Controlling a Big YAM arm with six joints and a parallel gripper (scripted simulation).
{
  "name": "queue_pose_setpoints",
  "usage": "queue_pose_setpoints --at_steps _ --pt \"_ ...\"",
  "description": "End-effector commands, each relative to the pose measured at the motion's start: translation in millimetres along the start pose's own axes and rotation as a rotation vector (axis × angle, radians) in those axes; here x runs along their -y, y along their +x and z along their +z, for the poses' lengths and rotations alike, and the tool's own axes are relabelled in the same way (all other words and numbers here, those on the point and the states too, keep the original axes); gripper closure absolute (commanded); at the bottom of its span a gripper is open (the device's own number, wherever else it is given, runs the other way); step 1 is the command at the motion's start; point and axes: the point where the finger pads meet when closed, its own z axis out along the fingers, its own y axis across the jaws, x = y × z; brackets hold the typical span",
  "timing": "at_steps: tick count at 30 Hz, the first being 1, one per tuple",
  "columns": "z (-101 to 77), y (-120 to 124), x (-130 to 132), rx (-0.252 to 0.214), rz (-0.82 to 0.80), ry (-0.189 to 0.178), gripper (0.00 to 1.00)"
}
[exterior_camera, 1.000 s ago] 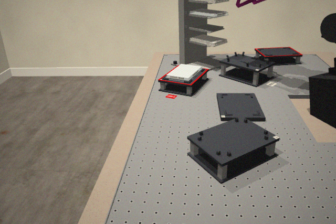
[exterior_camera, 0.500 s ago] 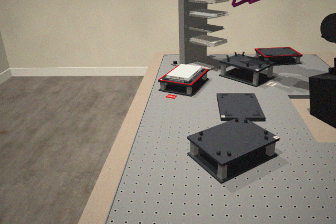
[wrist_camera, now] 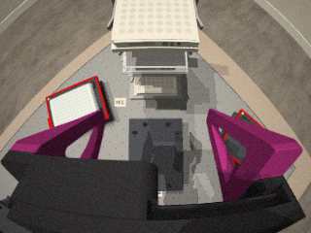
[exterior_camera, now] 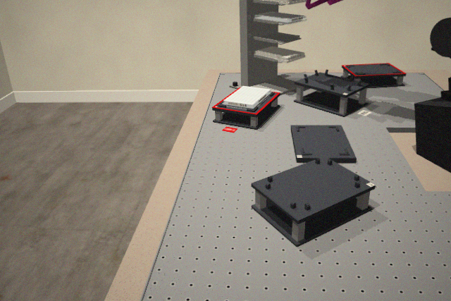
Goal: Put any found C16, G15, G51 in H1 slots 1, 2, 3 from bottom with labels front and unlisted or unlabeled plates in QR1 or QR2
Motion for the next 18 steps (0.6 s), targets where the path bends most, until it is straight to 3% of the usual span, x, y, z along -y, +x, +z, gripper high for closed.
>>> queue_pose_setpoints --at_steps 1,18 --pt "-7.8 -53 0 0.096 0.006 -0.001 0.0" --pt "7.1 -67 0 0.096 0.006 -0.001 0.0"
